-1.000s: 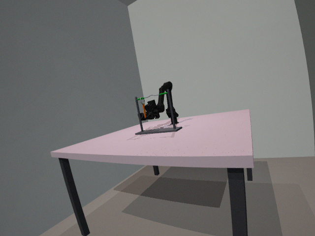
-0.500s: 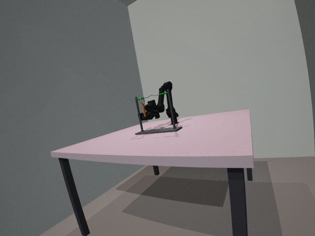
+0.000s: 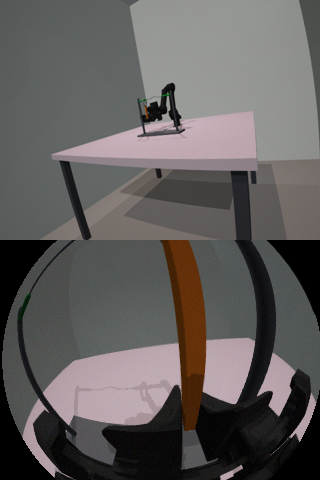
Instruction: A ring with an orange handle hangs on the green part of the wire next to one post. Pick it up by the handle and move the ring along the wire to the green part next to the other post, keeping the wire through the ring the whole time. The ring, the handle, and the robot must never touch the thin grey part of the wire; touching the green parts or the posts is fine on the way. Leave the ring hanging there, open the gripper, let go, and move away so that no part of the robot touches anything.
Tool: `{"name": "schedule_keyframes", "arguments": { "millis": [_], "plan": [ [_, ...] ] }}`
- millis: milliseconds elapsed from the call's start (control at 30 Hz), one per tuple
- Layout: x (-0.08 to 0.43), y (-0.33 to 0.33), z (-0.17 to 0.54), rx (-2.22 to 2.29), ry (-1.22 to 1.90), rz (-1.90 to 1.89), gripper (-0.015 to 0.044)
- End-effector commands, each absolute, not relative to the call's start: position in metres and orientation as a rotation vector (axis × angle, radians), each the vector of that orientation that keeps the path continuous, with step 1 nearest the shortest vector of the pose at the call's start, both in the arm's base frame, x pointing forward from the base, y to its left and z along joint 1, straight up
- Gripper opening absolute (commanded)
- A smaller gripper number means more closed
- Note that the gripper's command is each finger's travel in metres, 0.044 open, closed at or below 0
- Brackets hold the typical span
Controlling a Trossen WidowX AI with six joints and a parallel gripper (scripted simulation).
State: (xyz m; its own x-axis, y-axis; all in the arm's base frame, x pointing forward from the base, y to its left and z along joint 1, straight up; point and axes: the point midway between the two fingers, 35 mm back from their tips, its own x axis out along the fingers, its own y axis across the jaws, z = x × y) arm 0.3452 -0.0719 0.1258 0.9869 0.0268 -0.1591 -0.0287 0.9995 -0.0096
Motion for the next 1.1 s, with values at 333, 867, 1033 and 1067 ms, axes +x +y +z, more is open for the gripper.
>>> {"name": "schedule_keyframes", "arguments": {
  "millis": [333,867,1033,1067],
  "plan": [
    [0.345,-0.072,0.142,-0.010,0.157,0.028,-0.0150],
    [0.345,-0.072,0.142,-0.010,0.157,0.028,-0.0150],
    [0.345,-0.069,0.142,-0.009,0.158,0.028,-0.0150],
    [0.345,-0.068,0.142,-0.009,0.158,0.028,-0.0150]
  ]
}}
